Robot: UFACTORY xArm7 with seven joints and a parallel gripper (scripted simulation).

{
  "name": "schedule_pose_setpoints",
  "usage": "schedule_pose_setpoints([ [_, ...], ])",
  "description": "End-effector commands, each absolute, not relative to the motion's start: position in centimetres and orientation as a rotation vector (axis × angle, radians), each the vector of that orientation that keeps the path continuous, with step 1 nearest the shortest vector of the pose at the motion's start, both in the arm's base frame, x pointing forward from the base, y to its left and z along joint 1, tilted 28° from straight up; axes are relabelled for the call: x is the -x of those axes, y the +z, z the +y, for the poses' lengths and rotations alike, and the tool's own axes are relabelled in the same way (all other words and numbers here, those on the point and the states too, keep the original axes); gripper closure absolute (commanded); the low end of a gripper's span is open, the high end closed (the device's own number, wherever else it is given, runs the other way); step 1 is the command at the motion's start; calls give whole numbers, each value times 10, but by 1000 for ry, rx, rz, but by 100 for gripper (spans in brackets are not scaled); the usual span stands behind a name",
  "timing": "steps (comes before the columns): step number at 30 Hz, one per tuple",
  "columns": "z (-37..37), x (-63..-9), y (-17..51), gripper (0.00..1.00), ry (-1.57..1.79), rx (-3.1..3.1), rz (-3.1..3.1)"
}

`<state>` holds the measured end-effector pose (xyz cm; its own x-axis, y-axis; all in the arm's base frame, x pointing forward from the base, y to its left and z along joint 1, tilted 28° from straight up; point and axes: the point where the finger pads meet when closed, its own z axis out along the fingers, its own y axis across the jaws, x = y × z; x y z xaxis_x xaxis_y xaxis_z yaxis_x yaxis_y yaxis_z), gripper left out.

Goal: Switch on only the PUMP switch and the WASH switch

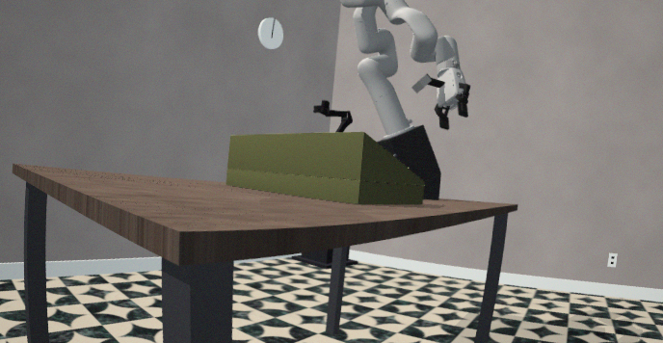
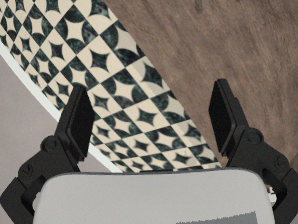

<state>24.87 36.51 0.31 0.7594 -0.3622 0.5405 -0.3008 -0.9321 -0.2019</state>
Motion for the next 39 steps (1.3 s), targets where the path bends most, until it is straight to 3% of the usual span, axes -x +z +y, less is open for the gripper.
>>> schedule_pose_setpoints([
  [1,358,-271,17,0,-973,2911,433],
  [24,301,-351,70,0,-1189,3144,-30],
  [39,290,-363,79,0,-1208,3186,-110],
])
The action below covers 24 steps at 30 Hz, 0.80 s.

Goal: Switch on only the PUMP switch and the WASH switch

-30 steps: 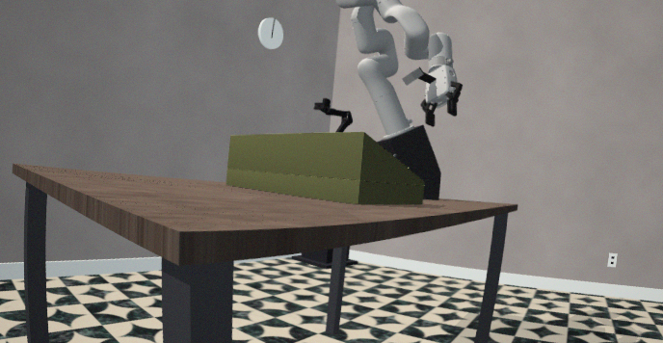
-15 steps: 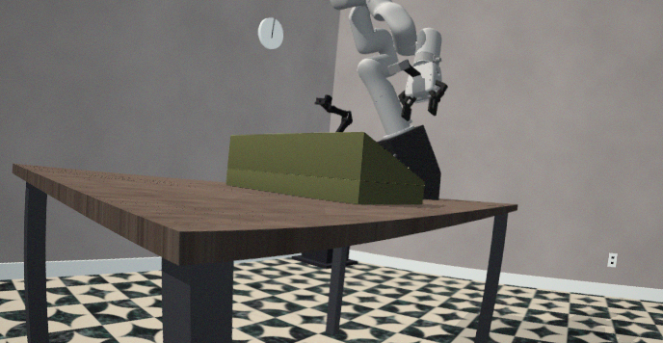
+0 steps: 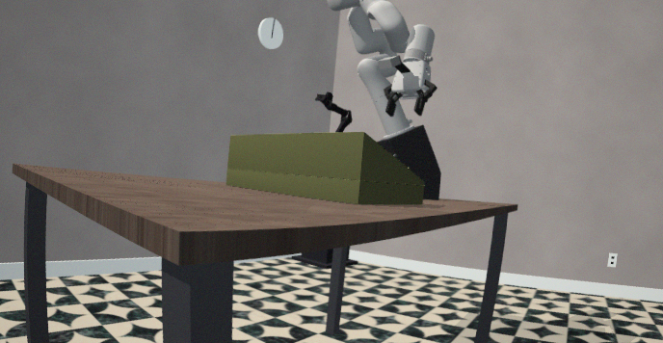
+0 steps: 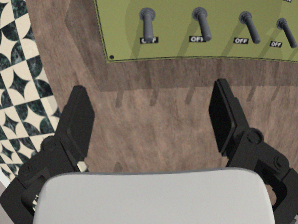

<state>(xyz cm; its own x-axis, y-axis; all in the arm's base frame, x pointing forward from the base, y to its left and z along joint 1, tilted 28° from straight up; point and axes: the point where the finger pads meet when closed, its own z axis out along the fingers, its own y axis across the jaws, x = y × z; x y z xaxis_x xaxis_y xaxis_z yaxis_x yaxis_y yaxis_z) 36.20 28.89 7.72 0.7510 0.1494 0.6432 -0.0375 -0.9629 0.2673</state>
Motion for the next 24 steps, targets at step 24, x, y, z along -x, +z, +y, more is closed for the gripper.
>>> schedule_pose_setpoints([
  [24,290,-363,79,24,1018,-2686,93],
])
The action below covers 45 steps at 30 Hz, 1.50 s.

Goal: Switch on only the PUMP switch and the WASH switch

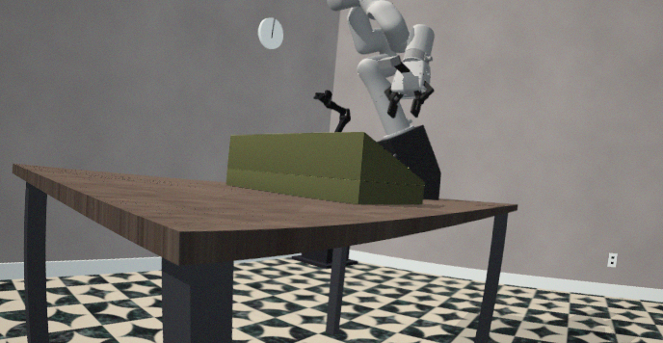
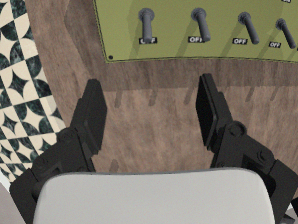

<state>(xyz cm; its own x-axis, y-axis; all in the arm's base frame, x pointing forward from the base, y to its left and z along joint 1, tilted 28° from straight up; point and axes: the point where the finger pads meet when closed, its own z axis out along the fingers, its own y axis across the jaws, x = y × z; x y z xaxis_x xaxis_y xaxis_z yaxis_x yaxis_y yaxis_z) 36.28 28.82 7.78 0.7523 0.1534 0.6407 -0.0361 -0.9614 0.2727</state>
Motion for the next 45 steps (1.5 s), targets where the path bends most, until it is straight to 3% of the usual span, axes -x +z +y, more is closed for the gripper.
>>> schedule_pose_setpoints([
  [1,290,-363,79,24,1018,-2686,93],
  [19,290,-363,79,24,1018,-2686,93],
  [29,315,-452,150,24,1013,-2685,85],
  [40,319,-497,193,24,1019,-2690,97],
  [41,319,-497,193,0,1019,-2690,97],
  [45,319,-499,191,0,1019,-2690,97],
])
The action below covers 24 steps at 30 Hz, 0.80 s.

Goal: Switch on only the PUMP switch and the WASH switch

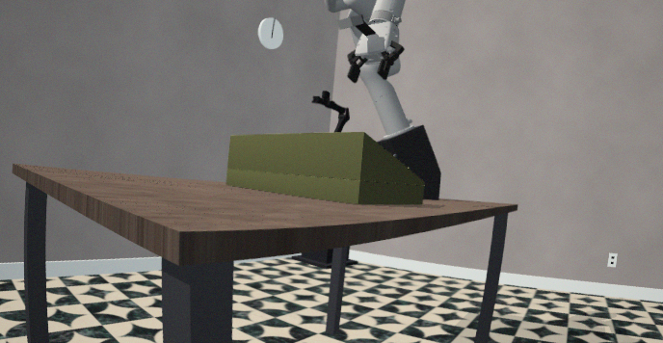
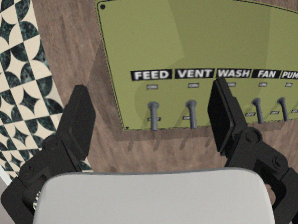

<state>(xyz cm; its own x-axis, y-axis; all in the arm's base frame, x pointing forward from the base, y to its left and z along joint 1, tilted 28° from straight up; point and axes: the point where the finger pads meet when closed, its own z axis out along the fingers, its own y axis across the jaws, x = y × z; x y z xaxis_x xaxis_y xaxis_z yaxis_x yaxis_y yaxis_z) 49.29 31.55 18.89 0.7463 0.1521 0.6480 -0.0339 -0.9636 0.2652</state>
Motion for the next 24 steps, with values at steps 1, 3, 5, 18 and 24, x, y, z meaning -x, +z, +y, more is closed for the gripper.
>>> schedule_pose_setpoints([
  [1,318,-500,190,0,1019,-2689,97],
  [3,317,-503,186,0,1019,-2689,97],
  [5,316,-507,182,0,1019,-2689,97],
  [18,306,-536,150,0,1019,-2689,97],
  [24,304,-542,144,0,1019,-2689,97],
])
